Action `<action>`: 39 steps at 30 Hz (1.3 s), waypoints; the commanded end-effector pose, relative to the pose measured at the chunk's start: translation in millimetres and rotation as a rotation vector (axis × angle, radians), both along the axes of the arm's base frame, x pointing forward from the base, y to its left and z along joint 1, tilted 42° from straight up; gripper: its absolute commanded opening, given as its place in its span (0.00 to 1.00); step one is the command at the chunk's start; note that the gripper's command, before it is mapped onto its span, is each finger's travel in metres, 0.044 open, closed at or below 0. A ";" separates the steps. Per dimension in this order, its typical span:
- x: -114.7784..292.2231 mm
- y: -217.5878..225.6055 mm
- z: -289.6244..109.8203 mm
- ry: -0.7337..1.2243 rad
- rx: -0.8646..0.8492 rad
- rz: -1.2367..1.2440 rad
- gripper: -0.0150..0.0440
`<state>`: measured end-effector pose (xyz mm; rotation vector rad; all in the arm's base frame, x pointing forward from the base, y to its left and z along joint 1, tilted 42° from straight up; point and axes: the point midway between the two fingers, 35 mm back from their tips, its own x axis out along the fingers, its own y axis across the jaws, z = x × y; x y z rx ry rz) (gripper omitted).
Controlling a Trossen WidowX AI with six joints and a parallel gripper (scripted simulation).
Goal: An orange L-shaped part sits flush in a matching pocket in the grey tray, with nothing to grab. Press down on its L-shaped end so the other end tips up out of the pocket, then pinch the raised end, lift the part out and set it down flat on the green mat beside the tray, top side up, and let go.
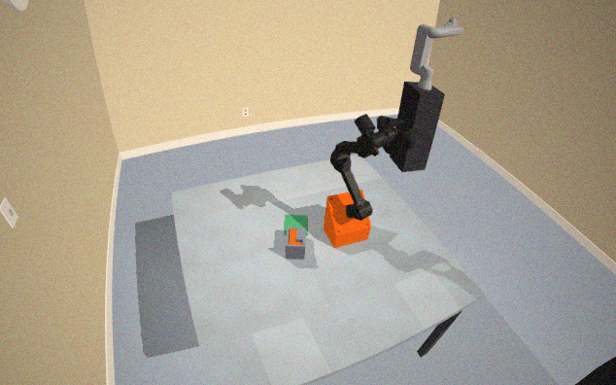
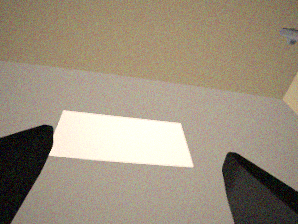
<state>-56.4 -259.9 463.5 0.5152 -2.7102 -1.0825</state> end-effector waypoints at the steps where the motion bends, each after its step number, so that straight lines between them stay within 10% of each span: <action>1: -2.0 2.9 1.6 -0.005 -0.024 -0.003 0.89; 9: -39.9 67.4 45.2 0.061 -0.283 -0.087 0.56; 26: -81.2 275.1 89.8 0.206 -1.182 -0.388 0.56; 39: 6.9 461.6 49.5 0.672 -1.981 -0.552 0.56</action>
